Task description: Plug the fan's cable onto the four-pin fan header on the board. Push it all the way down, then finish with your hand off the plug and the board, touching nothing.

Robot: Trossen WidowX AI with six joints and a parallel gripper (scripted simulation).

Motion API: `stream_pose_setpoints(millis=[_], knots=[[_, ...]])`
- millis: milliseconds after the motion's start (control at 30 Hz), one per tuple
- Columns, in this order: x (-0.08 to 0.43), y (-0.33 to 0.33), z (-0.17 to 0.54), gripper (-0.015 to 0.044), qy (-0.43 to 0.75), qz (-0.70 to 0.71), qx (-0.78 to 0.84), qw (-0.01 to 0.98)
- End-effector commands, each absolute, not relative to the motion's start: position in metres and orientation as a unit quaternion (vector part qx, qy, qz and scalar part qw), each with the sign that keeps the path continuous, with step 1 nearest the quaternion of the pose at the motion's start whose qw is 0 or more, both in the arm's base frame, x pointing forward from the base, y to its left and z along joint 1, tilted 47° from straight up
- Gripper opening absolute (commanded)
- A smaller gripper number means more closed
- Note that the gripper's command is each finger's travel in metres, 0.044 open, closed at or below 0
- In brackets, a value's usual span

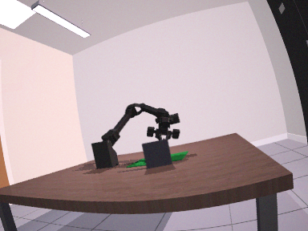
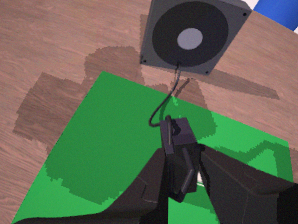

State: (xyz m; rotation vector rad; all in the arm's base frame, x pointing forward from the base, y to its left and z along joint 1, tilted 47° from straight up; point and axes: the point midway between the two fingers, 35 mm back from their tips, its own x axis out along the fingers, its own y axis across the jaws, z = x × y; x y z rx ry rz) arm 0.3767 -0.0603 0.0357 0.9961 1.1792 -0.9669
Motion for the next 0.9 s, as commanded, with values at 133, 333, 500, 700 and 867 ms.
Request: stream_pose_setpoints(millis=[133, 333, 500, 700, 867], knots=[[0.377, -0.059, 0.04, 0.0, 0.461, -0.448, 0.42, 0.64], [0.378, -0.057, 0.044, 0.0, 0.424, -0.464, 0.414, 0.658], [0.378, -0.056, 0.048, 0.0, 0.392, -0.475, 0.411, 0.672], [0.378, -0.054, 0.054, 0.0, 0.35, -0.487, 0.409, 0.688], [0.378, -0.052, 0.059, 0.0, 0.315, -0.494, 0.409, 0.7]])
